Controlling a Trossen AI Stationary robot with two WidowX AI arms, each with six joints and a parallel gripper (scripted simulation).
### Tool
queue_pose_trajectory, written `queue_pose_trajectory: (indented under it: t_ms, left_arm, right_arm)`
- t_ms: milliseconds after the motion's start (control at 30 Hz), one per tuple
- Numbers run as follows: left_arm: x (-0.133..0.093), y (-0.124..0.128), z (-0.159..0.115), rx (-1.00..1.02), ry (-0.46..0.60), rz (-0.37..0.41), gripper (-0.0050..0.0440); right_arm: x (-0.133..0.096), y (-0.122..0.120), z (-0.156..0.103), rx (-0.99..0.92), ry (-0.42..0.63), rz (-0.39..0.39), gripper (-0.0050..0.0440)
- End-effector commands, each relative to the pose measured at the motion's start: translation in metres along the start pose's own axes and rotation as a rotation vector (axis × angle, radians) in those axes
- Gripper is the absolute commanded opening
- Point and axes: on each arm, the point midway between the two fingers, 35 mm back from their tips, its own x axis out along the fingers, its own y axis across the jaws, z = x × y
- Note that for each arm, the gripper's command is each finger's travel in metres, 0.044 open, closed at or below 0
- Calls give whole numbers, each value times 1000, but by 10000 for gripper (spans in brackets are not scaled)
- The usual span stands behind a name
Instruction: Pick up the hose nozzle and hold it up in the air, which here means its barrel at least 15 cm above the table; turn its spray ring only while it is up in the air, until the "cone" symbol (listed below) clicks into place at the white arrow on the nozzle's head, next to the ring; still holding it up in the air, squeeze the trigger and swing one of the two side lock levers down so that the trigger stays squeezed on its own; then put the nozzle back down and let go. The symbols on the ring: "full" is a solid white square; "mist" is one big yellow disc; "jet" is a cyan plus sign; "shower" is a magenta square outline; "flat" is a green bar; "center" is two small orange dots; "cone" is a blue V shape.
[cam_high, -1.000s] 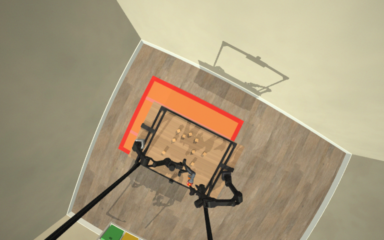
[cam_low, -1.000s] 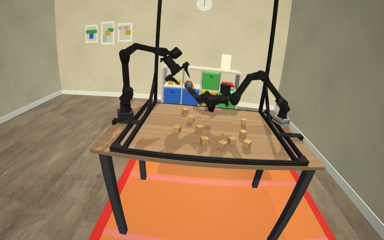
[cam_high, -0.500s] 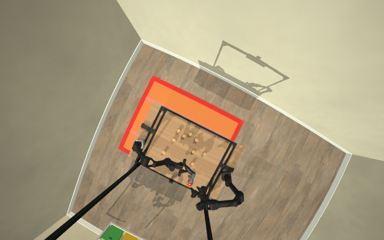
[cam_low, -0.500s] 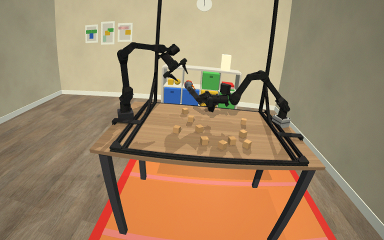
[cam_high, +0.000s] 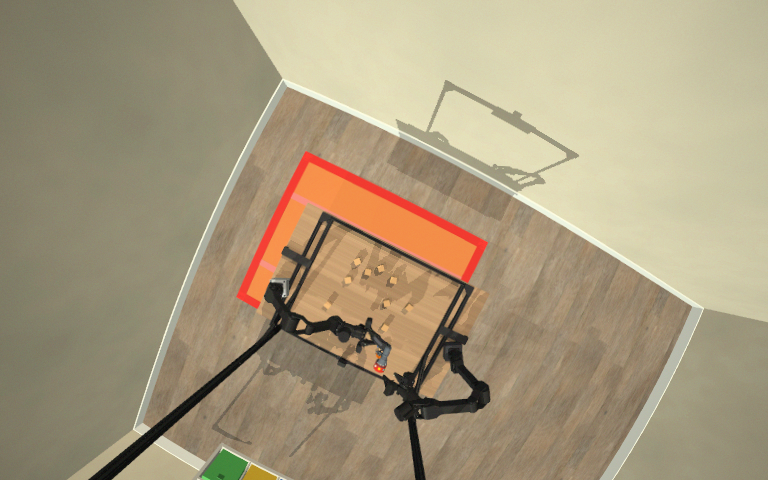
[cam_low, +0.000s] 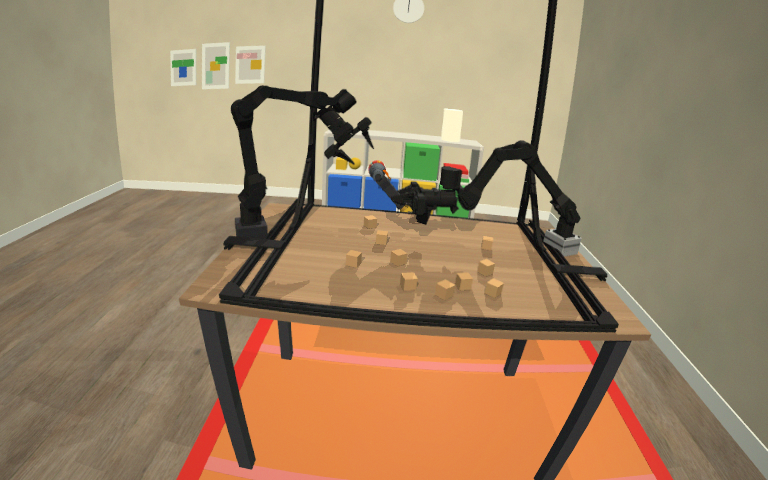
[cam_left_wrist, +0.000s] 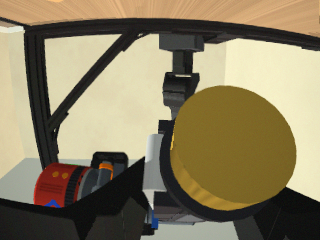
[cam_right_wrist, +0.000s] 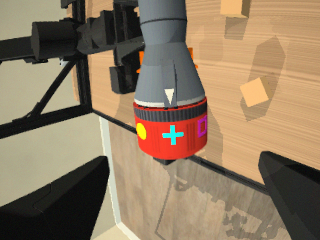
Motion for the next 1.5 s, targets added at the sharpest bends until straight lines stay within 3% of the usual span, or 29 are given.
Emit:
queue_pose_trajectory:
  t_ms: [0,333,500,933,1467]
  left_arm:
    - [2,0,-8,-2,25,-1,0]
    - [2,0,-8,-2,25,-1,0]
    - [2,0,-8,-2,25,-1,0]
    - [2,0,-8,-2,25,-1,0]
    - [2,0,-8,-2,25,-1,0]
  right_arm:
    - [-2,-5,2,-3,3,54,400]
    - [1,-22,3,-7,12,223,400]
    - [3,-27,3,-8,14,252,400]
    - [10,-44,4,-12,24,452,400]
    - [26,-65,5,-42,20,600,400]
